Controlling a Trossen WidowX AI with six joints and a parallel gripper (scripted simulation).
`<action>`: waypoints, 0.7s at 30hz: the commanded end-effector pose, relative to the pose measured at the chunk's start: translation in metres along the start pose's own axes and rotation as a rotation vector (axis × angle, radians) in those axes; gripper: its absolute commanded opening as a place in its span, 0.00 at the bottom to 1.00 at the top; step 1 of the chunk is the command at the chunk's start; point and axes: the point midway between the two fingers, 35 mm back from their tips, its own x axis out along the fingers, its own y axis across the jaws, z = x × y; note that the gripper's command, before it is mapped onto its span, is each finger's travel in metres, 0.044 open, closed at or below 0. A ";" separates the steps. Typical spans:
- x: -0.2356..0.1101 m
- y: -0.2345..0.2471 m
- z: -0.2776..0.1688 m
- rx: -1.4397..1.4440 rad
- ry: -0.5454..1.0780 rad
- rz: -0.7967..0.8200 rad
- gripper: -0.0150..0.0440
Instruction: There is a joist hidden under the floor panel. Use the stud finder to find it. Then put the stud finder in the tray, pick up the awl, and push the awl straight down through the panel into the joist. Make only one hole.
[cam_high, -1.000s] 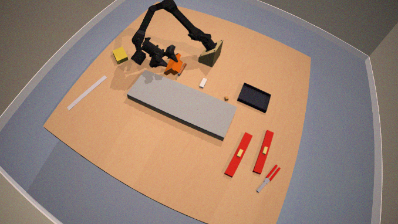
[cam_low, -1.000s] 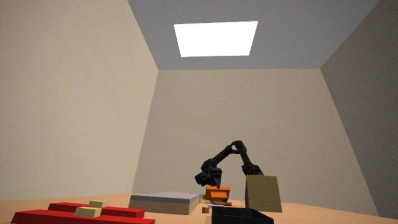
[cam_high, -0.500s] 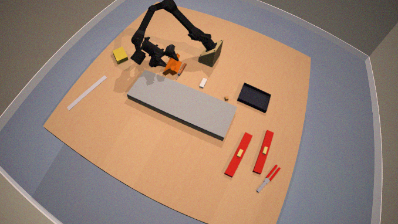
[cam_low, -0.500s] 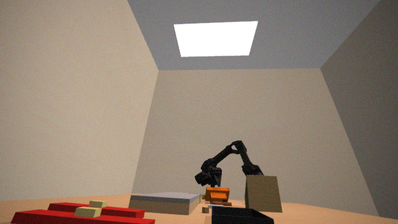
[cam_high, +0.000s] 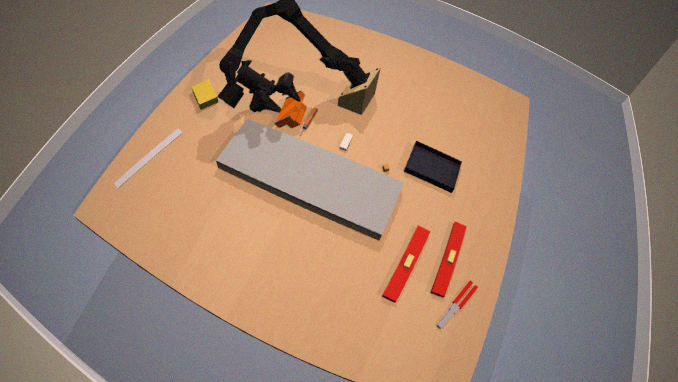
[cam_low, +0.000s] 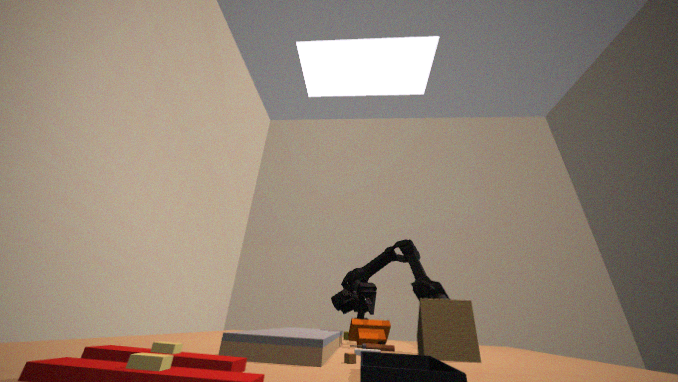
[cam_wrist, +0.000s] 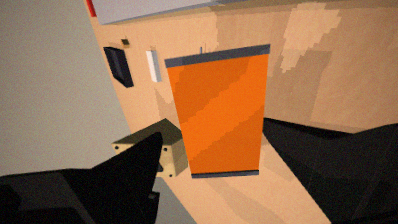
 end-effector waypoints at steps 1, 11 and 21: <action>-0.007 0.000 0.001 0.005 -0.007 0.000 1.00; -0.088 0.038 -0.012 0.001 -0.247 -0.151 1.00; -0.074 0.031 -0.008 -0.002 -0.201 -0.131 1.00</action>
